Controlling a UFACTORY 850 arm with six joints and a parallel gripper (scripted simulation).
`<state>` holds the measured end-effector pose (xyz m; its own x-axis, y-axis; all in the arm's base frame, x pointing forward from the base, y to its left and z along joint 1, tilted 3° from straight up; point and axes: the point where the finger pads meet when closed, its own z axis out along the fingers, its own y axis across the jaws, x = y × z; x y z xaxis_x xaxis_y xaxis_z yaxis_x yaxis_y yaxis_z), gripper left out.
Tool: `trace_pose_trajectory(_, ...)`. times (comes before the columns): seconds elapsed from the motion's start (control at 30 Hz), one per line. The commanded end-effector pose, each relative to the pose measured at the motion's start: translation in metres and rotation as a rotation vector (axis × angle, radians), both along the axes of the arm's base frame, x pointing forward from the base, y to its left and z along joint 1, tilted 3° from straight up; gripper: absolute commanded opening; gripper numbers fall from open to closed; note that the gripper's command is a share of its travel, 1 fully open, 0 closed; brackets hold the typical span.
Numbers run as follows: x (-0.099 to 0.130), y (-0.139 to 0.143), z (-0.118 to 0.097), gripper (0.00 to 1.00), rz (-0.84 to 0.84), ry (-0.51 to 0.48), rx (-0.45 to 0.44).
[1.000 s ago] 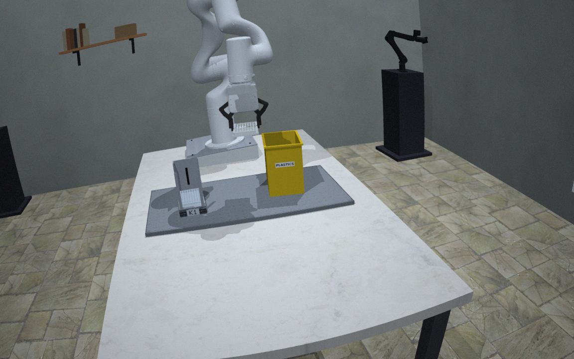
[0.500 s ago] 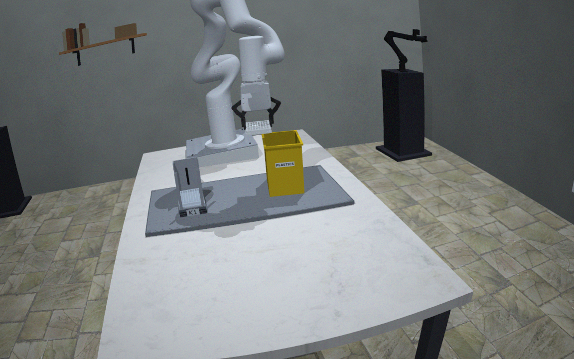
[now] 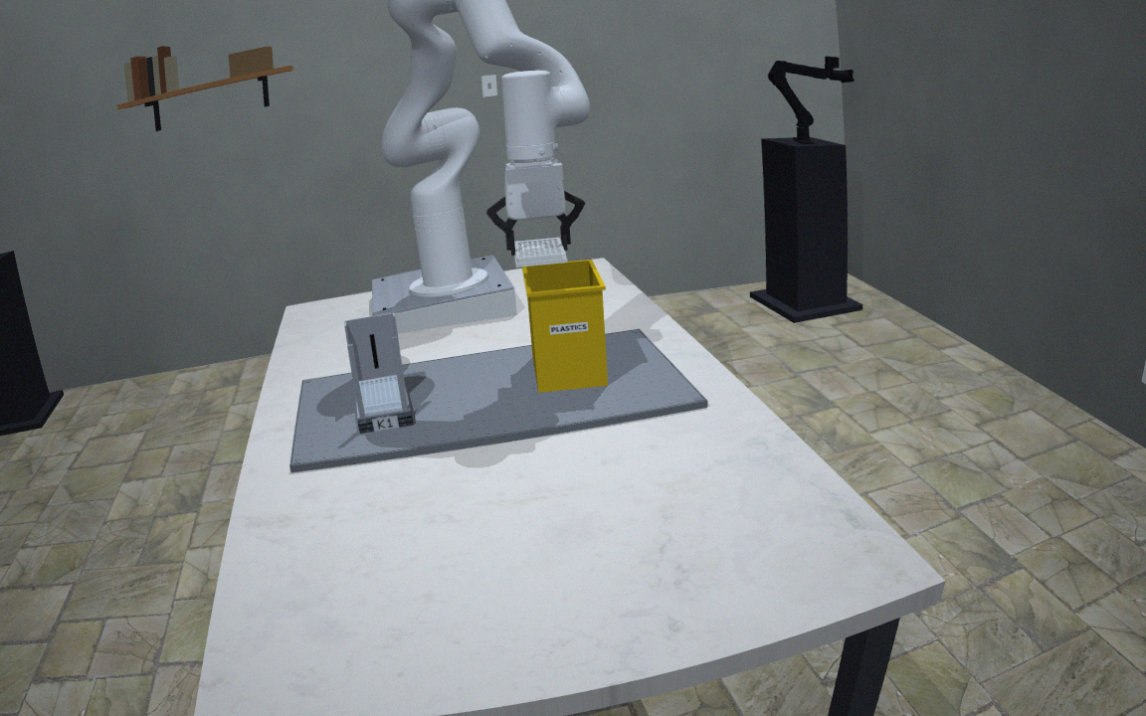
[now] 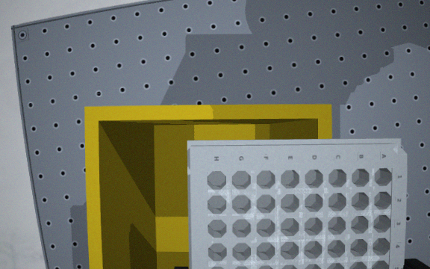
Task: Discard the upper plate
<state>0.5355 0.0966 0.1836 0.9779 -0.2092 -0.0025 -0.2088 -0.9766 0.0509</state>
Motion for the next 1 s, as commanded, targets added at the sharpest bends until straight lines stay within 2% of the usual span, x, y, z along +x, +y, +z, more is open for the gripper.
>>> trace_pose_trajectory(0.0,0.0,0.019,-0.001,0.0,0.0,-0.002,0.0)
trace_pose_trajectory(0.27,-0.001,0.037,-0.003,0.0,0.0,-0.002,0.0)
trace_pose_trajectory(0.97,-0.001,0.038,-0.003,0.0,0.0,-0.002,0.0)
